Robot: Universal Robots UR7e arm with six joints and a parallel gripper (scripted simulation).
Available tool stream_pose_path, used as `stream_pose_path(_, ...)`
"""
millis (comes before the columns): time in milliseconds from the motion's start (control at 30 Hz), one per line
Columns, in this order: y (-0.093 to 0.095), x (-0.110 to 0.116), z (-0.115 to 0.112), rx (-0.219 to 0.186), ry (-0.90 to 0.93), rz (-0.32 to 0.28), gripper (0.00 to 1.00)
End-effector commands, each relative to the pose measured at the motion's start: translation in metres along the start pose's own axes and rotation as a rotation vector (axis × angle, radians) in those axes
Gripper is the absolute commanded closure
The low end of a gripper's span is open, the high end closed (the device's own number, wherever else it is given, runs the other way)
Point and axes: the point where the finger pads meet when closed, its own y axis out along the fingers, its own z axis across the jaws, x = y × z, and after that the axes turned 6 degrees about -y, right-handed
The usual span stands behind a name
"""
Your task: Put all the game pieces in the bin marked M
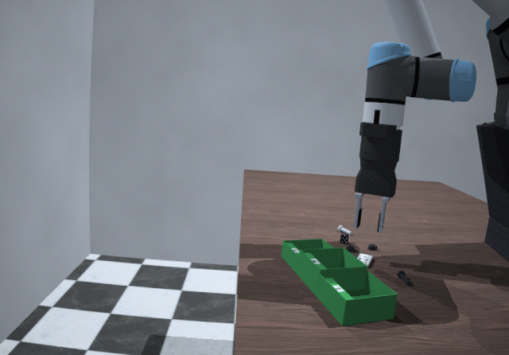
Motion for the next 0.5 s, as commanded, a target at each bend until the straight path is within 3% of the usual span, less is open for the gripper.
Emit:
stream_pose_path(0, 0.012, 0.0, 0.002, 0.003, 0.001, 0.001, 0.21)
stream_pose_path(67, 0.012, 0.0, 0.002, 0.003, 0.001, 0.001, 0.21)
stream_pose_path(467, 0.055, -0.001, 0.003, 0.003, 0.0, 0.001, 0.21)
